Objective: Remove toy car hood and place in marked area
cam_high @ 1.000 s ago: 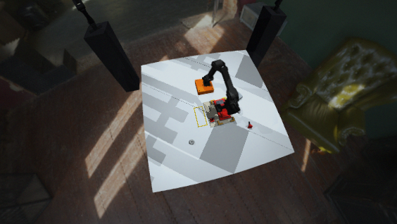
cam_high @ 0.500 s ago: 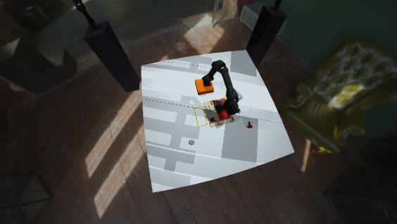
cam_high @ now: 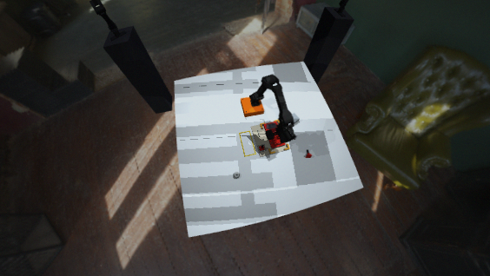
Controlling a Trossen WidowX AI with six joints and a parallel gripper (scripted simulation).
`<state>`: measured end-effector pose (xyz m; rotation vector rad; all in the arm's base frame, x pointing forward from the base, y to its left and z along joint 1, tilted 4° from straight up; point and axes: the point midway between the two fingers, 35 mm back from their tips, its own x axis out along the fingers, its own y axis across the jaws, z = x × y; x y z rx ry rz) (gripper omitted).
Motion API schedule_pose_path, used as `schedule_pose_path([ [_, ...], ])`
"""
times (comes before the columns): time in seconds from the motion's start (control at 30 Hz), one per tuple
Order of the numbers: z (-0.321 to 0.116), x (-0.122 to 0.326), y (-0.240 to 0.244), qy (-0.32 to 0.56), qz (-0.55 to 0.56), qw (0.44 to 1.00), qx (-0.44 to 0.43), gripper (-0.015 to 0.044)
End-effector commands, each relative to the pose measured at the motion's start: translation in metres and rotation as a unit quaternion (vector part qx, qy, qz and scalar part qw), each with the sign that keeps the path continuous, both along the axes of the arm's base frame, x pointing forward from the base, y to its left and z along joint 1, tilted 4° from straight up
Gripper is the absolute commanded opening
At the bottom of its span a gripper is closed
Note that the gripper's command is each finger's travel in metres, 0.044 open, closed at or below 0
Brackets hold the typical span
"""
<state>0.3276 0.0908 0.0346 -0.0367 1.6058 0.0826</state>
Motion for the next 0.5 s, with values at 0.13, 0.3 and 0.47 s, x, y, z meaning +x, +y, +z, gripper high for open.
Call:
schedule_pose_path([
  [0.13, -0.0094, -0.0025, 0.0005, 0.003, -0.001, 1.0, -0.002, 0.044],
  [0.3, -0.0108, -0.0027, 0.0007, 0.003, -0.001, 1.0, -0.002, 0.044],
  [0.47, -0.0124, -0.0028, 0.0008, 0.003, -0.001, 1.0, -0.002, 0.044],
])
